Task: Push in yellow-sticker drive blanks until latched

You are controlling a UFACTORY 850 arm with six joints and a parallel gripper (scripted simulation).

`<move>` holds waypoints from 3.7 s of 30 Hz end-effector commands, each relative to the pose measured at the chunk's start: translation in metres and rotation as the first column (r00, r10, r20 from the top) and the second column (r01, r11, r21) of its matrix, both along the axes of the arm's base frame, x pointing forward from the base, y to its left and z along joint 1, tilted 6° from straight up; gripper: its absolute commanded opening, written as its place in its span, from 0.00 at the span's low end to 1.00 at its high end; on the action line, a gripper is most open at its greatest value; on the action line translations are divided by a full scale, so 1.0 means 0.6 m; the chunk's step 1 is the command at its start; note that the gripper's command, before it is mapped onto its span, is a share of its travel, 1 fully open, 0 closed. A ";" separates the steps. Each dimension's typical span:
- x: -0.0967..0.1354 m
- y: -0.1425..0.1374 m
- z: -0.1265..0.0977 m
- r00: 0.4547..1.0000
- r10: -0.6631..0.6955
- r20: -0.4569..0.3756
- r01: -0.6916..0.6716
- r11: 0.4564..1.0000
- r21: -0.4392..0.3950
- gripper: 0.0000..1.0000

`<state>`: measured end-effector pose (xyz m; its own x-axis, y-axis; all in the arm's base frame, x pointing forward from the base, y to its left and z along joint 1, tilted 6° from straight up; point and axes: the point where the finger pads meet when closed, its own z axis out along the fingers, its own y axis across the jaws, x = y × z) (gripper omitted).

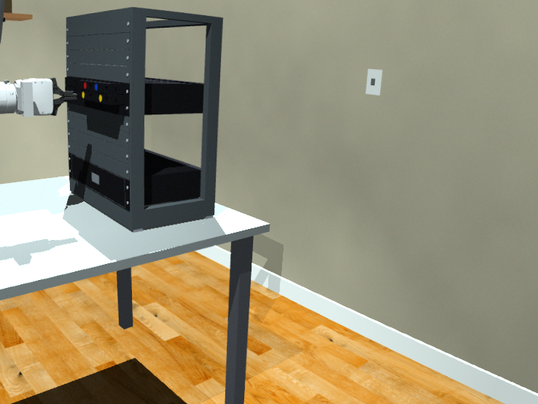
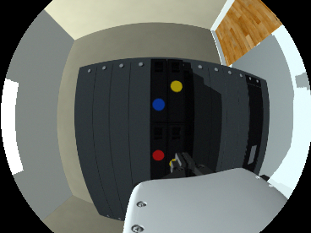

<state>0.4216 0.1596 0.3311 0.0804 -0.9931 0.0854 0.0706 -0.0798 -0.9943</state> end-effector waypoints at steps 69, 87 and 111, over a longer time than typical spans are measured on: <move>0.086 0.009 0.006 1.000 0.002 0.001 -0.002 1.000 0.001 0.00; 0.091 0.009 0.006 1.000 0.002 0.001 -0.002 1.000 0.001 0.00; 0.097 0.010 0.007 1.000 0.002 0.001 -0.002 1.000 0.001 0.00</move>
<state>0.4790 0.1651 0.3342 0.0824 -0.9929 0.0853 0.0692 -0.0797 -0.9944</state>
